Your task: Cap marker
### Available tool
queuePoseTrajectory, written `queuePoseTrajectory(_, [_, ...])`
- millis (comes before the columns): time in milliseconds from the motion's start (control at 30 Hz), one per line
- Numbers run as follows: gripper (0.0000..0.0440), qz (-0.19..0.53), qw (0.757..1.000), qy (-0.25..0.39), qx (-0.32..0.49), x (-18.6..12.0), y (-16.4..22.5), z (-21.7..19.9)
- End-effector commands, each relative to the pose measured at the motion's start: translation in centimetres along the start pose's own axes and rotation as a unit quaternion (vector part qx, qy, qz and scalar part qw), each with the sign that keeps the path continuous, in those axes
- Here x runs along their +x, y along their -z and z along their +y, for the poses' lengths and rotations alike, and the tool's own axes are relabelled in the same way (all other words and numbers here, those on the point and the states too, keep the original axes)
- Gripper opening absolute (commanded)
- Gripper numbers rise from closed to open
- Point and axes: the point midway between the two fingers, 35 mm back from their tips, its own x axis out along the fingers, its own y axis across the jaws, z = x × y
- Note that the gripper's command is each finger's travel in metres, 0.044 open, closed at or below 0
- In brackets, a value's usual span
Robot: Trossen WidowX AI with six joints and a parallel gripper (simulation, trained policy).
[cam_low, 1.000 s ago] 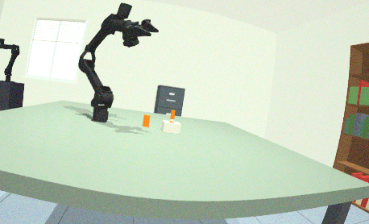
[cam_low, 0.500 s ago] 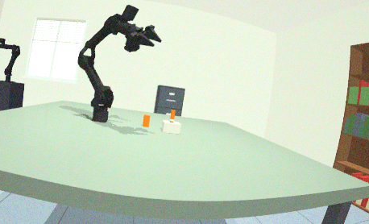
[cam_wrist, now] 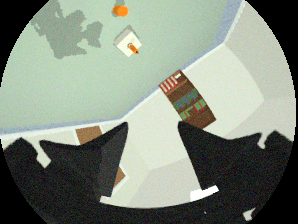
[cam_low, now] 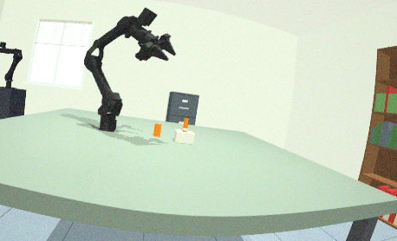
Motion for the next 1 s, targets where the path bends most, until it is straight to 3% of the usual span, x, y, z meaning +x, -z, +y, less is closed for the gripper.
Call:
queuePoseTrajectory(0, [0.0311, -0.021, 1.000, 0.002, -0.002, 0.6, -0.5, 0.0])
queuePoseTrajectory(967, [0.0311, -0.189, 0.982, -0.019, -0.015, 5.2, -4.4, 0.8])
